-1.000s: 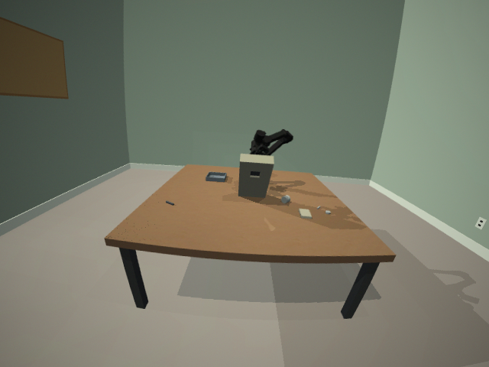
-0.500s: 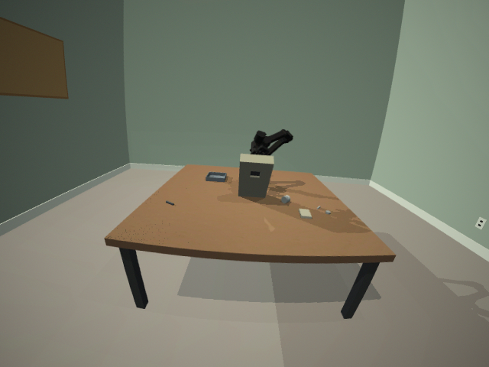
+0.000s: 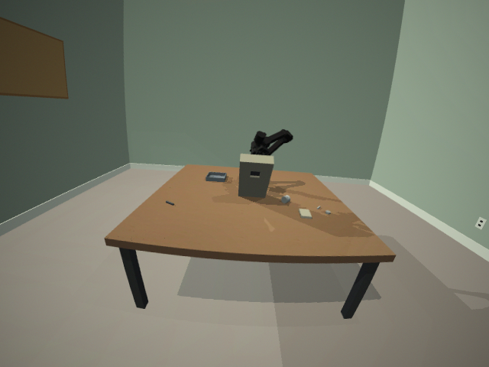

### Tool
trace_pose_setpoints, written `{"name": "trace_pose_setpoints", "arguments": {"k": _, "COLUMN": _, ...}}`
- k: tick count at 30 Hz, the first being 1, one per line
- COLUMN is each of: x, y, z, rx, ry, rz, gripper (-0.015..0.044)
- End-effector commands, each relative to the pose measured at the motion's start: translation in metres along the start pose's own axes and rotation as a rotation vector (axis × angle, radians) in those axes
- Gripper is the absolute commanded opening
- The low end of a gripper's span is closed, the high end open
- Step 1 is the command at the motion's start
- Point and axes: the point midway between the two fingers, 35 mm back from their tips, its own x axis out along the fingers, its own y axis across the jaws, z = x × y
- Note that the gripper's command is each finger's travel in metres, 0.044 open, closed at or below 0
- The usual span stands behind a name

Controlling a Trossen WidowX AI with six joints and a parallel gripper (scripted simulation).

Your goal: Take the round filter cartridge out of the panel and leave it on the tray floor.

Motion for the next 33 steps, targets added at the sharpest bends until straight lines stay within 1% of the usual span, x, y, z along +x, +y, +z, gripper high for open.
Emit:
{"name": "trace_pose_setpoints", "arguments": {"k": 1, "x": 0.0033, "y": -0.0005, "z": 0.0001, "rx": -0.003, "ry": 0.004, "rz": 0.003, "gripper": 0.01}}
{"name": "trace_pose_setpoints", "arguments": {"k": 10, "x": 0.0001, "y": 0.0, "z": -0.0001, "rx": 0.0, "ry": 0.0, "rz": 0.0, "gripper": 0.004}}
{"name": "trace_pose_setpoints", "arguments": {"k": 11, "x": 0.0001, "y": 0.0, "z": -0.0001, "rx": 0.0, "ry": 0.0, "rz": 0.0, "gripper": 0.0014}}
{"name": "trace_pose_setpoints", "arguments": {"k": 12, "x": 0.0001, "y": 0.0, "z": -0.0001, "rx": 0.0, "ry": 0.0, "rz": 0.0, "gripper": 0.0}}
{"name": "trace_pose_setpoints", "arguments": {"k": 16, "x": 0.0018, "y": -0.0003, "z": 0.0, "rx": 0.053, "ry": 0.002, "rz": 0.001, "gripper": 0.0}}
{"name": "trace_pose_setpoints", "arguments": {"k": 33, "x": 0.0052, "y": -0.0006, "z": 0.0001, "rx": 0.612, "ry": 0.005, "rz": 0.002, "gripper": 0.0}}
